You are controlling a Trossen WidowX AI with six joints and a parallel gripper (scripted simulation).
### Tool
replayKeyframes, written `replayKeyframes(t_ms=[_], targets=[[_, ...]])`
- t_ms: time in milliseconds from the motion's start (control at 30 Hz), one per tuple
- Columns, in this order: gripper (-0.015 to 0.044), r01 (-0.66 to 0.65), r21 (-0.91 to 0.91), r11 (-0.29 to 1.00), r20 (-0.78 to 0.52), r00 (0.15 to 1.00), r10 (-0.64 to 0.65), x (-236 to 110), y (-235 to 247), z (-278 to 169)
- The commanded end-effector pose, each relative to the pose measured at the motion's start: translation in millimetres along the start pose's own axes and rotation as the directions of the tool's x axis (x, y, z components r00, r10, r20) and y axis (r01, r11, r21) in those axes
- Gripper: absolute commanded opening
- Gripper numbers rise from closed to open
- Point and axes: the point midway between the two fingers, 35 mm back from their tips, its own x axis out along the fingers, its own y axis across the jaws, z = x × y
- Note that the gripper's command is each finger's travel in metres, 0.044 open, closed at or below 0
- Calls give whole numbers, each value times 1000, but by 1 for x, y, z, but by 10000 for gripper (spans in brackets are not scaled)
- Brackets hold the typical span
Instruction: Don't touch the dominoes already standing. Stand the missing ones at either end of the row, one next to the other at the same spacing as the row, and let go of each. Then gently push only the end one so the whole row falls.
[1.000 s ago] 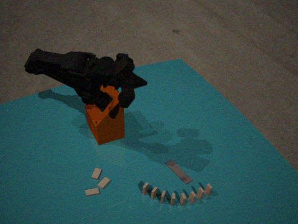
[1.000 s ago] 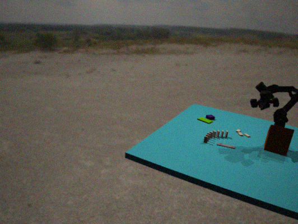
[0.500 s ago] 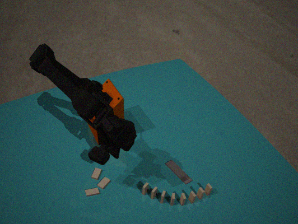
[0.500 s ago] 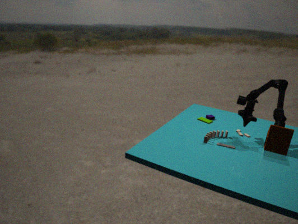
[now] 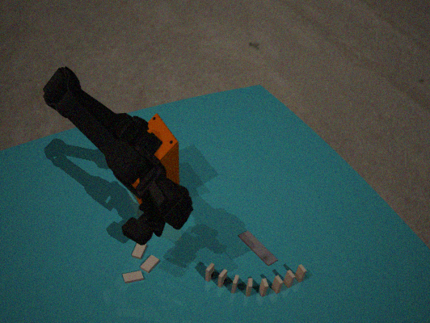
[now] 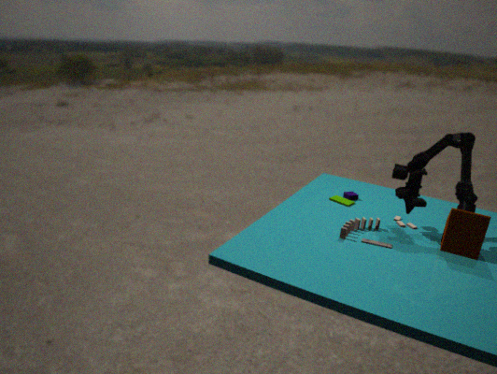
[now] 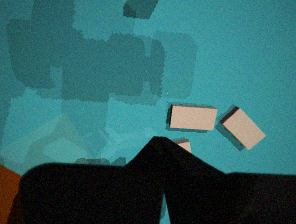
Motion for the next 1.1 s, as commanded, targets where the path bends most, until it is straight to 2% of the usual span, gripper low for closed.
replayKeyframes(t_ms=[0, 967, 1067], targets=[[0, 6, 0, 1000, 2, 1000, -6, -1, -2, 1], [0, 6, 0, 1000, 2, 1000, -6, -1, -2, 1], [0, 3, 0, 1000, 4, 1000, -3, 24, -5, 4]])
